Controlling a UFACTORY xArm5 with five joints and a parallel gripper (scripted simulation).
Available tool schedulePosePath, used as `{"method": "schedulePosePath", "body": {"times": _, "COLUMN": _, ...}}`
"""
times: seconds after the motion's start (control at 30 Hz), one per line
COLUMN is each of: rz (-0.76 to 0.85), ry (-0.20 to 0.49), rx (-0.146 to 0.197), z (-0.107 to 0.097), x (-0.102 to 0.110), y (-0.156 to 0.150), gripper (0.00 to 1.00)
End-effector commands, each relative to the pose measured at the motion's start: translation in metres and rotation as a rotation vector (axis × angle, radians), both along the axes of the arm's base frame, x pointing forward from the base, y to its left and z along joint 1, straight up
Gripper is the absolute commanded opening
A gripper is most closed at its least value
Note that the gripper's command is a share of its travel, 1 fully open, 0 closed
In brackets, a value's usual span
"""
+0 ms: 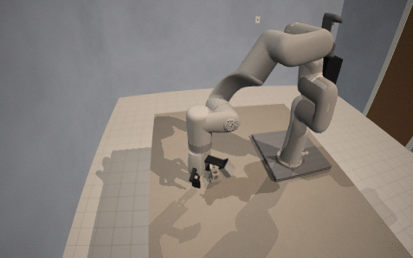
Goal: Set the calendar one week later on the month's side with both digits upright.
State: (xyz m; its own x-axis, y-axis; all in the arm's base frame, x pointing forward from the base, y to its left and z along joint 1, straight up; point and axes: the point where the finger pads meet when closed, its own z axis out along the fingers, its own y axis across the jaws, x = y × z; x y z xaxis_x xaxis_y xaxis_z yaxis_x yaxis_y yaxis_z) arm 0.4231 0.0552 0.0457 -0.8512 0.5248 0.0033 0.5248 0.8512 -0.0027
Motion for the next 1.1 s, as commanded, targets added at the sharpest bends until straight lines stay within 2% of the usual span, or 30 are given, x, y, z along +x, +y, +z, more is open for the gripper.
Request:
{"method": "schedulePosePath", "body": {"times": 0.0, "rz": 0.016, "ry": -0.003, "rx": 0.0, "z": 0.001, "x": 0.014, "y": 0.01, "gripper": 1.0}}
{"method": "schedulePosePath", "body": {"times": 0.3, "rz": 0.016, "ry": -0.003, "rx": 0.0, "z": -0.003, "x": 0.014, "y": 0.01, "gripper": 1.0}}
{"method": "schedulePosePath", "body": {"times": 0.73, "rz": 0.016, "ry": -0.002, "rx": 0.0, "z": -0.034, "x": 0.015, "y": 0.01, "gripper": 1.0}}
{"method": "schedulePosePath", "body": {"times": 1.07, "rz": 0.016, "ry": -0.002, "rx": 0.0, "z": -0.036, "x": 0.015, "y": 0.01, "gripper": 1.0}}
